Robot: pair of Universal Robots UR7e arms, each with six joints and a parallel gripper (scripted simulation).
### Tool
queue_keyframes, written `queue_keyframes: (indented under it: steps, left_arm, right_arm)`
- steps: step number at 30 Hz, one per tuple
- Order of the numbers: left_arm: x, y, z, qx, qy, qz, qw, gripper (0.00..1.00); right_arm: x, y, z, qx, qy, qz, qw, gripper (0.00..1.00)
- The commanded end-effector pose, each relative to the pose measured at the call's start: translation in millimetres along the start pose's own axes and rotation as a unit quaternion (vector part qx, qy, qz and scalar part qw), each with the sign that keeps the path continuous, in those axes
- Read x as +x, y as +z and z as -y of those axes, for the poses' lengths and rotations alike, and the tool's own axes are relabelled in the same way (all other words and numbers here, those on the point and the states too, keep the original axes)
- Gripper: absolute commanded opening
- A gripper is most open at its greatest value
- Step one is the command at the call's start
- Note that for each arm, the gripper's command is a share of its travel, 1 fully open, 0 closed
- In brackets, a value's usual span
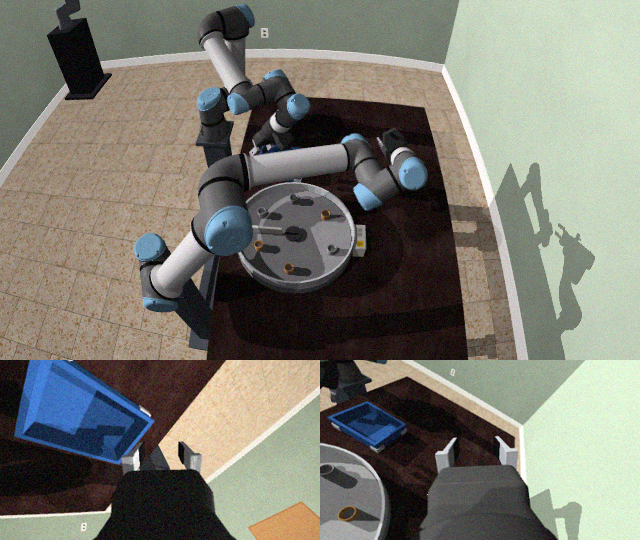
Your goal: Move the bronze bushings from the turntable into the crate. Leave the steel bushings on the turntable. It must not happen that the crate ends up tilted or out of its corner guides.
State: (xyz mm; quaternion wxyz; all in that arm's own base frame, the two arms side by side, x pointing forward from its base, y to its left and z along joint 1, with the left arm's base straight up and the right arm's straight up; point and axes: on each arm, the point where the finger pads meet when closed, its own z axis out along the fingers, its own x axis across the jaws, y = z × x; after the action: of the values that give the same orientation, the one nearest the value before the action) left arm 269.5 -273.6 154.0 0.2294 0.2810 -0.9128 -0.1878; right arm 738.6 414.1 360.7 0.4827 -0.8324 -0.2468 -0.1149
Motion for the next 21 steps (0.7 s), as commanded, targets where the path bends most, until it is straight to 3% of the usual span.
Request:
queue_keyframes:
  steps: [1,4,7,11,13,17,19,21]
  left_arm:
    - [0.2,-0.5,0.1,0.001,0.0,0.0,1.0,1.0]
    - [0.6,-1.1,1.2,0.002,0.002,0.002,1.0,1.0]
    - [5.7,-7.8,14.1,0.014,0.022,0.019,0.999,1.0]
    - [29.4,-32.6,58.5,0.056,0.092,0.077,0.991,1.0]
    - [50.7,-50.3,87.9,0.085,0.139,0.115,0.98,1.0]
    - [97.3,-81.9,135.0,0.131,0.209,0.171,0.954,1.0]
    - [97.3,-81.9,135.0,0.131,0.209,0.171,0.954,1.0]
    - [123.3,-96.8,154.9,0.16,0.249,0.202,0.934,1.0]
  right_arm:
    - [0.6,-1.0,1.5,0.0,-0.001,-0.001,1.0,1.0]
    - [0.6,-1.1,1.5,0.0,-0.001,-0.001,1.0,1.0]
    - [0.5,-2.3,0.5,-0.001,-0.001,-0.001,1.0,1.0]
    - [0.2,-8.2,-4.1,-0.005,-0.002,-0.004,1.0,1.0]
    - [-0.1,-13.8,-8.4,-0.009,-0.002,-0.006,1.0,1.0]
    - [-1.7,-31.5,-21.8,-0.021,-0.002,-0.013,1.0,1.0]
    - [-1.7,-31.5,-21.8,-0.021,-0.002,-0.013,1.0,1.0]
    - [-3.2,-44.0,-31.1,-0.03,-0.003,-0.018,0.999,1.0]
